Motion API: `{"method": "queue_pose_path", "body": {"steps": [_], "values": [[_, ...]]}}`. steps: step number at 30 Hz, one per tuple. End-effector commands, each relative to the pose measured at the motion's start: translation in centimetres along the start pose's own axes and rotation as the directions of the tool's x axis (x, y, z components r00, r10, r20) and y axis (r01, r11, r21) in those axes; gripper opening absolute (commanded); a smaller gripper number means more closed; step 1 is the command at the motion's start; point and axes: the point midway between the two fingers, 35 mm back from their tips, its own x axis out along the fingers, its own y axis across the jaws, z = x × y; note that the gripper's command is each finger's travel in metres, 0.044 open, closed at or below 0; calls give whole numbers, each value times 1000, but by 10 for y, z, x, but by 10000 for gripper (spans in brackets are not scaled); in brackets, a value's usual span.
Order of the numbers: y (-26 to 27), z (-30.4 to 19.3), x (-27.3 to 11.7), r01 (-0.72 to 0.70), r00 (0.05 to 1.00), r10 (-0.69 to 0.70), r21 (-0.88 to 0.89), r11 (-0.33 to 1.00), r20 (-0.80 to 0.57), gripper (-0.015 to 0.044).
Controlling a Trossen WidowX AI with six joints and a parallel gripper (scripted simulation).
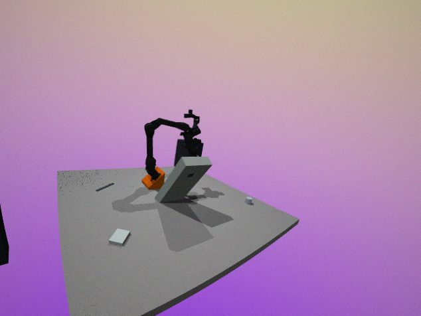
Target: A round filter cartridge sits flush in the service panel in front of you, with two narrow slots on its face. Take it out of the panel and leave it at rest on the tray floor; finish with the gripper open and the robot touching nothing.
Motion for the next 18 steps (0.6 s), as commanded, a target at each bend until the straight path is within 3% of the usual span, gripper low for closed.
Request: {"method": "queue_pose_path", "body": {"steps": [1, 18], "values": [[26, -8, 13, -45, 999, 46, -81, 996, 3, 0], [120, -71, 70, -224, 973, 227, -390, 893, -40, 0]]}}
